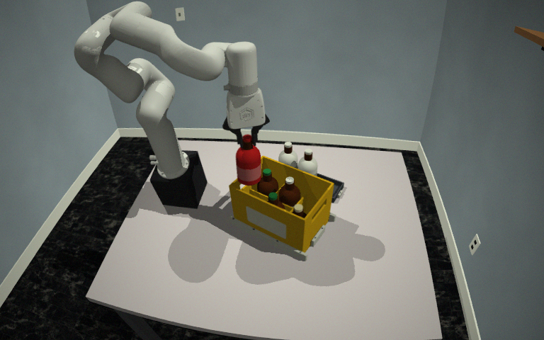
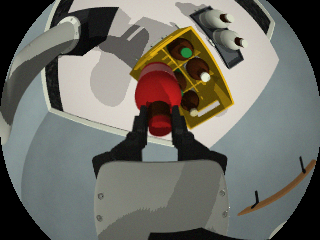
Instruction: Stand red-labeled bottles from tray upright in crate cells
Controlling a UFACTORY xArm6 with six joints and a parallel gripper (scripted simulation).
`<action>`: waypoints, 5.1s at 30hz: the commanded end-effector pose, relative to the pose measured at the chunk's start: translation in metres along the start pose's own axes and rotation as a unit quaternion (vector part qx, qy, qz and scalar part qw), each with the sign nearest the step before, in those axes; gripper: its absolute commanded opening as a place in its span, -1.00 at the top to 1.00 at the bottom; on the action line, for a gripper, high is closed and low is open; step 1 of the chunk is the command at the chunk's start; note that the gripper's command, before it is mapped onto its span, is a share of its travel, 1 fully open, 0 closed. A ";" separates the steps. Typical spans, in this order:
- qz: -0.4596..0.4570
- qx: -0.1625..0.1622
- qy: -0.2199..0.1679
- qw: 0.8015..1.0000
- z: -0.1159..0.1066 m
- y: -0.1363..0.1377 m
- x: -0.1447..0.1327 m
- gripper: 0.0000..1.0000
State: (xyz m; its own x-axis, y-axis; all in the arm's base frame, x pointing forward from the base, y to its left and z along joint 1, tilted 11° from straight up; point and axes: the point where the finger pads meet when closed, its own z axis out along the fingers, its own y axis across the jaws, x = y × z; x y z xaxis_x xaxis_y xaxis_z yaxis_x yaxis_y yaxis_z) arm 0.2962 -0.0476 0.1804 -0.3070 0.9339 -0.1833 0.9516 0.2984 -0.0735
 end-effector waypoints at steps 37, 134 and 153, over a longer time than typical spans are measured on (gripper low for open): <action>0.000 -0.002 -0.001 1.000 0.023 0.001 -0.001 1.00; 0.000 -0.002 -0.001 1.000 0.077 0.001 -0.001 1.00; 0.000 -0.002 -0.001 1.000 0.079 0.001 -0.001 1.00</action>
State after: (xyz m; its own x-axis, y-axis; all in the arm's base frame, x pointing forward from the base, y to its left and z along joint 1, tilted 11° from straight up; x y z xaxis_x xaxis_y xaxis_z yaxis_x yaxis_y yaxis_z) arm 0.2951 -0.0638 0.1020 -0.3070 0.9339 -0.1832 0.9516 0.2984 -0.0731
